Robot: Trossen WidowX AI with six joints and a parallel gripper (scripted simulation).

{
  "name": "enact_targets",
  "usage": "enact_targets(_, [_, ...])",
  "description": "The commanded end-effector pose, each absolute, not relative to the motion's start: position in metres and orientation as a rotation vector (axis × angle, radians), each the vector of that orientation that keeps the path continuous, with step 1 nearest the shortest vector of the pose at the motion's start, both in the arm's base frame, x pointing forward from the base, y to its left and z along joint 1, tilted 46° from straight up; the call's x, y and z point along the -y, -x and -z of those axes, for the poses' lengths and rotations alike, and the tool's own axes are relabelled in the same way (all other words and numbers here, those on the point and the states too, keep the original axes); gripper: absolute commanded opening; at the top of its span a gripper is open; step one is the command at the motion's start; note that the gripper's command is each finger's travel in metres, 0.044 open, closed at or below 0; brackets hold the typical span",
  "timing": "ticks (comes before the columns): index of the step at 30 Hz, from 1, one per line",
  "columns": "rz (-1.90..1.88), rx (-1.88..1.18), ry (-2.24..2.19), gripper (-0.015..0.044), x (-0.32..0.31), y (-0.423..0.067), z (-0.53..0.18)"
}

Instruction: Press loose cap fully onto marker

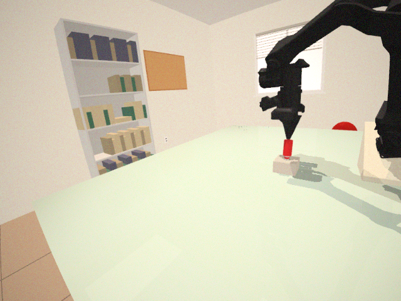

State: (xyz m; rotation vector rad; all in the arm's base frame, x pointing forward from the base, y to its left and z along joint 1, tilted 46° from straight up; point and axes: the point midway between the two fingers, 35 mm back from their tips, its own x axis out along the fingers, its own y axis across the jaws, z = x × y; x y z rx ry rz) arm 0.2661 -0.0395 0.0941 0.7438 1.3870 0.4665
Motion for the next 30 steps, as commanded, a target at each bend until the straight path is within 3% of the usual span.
enact_targets(1, [-0.465,-1.388,-0.751,0.0,0.034,-0.267,-0.089])
enact_targets(14, [-0.46,-1.381,-0.747,0.0,0.036,-0.268,-0.09])
enact_targets(20, [-0.374,-1.384,-0.831,0.0,0.09,-0.257,-0.143])
enact_targets(26, [-0.365,-1.384,-0.843,0.0,0.096,-0.254,-0.15])
enact_targets(30, [-0.365,-1.384,-0.843,0.0105,0.096,-0.254,-0.15])
